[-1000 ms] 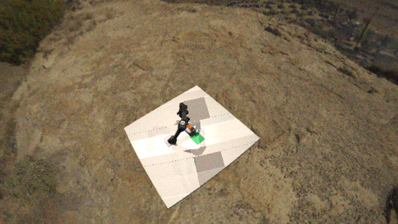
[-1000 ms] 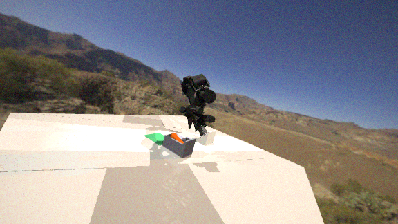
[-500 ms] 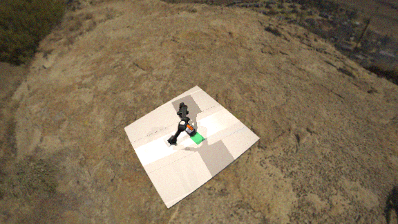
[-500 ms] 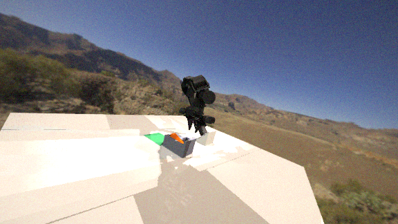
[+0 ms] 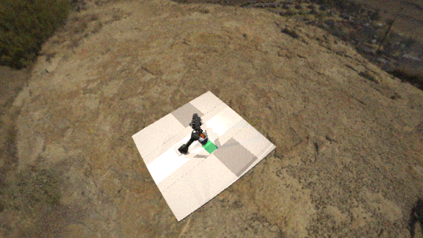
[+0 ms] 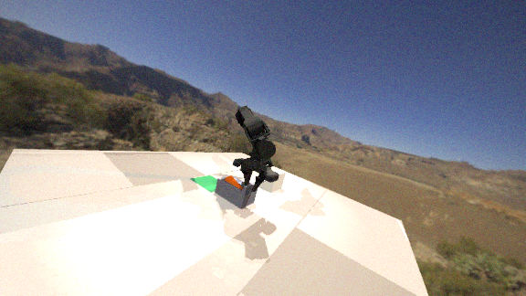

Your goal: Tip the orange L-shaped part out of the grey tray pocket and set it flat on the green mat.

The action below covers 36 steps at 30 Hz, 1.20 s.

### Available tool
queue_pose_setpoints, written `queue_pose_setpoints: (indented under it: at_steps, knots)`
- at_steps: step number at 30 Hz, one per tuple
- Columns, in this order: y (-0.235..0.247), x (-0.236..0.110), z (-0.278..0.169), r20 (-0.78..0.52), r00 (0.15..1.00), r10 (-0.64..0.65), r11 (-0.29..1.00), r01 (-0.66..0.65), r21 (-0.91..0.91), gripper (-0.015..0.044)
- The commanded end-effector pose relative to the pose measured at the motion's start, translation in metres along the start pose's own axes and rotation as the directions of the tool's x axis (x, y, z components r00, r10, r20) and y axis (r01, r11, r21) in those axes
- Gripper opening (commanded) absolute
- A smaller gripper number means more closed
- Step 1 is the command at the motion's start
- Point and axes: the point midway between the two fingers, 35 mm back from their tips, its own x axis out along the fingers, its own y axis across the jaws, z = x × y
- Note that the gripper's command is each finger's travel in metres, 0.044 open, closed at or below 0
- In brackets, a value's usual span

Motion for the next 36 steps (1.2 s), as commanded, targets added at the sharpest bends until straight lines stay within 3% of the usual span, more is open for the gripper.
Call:
queue_pose_setpoints:
  at_steps: [1, 18, 36]
  knots:
    - [-0.002, 0.005, 0.000, 0.003, 1.000, -0.002, 1.000, 0.002, -0.002, 0.0180]
    - [-0.002, 0.032, 0.000, 0.004, 1.000, -0.003, 1.000, 0.003, -0.002, 0.0180]
    - [-0.002, 0.031, 0.000, 0.005, 1.000, 0.002, 1.000, -0.002, 0.005, 0.0180]
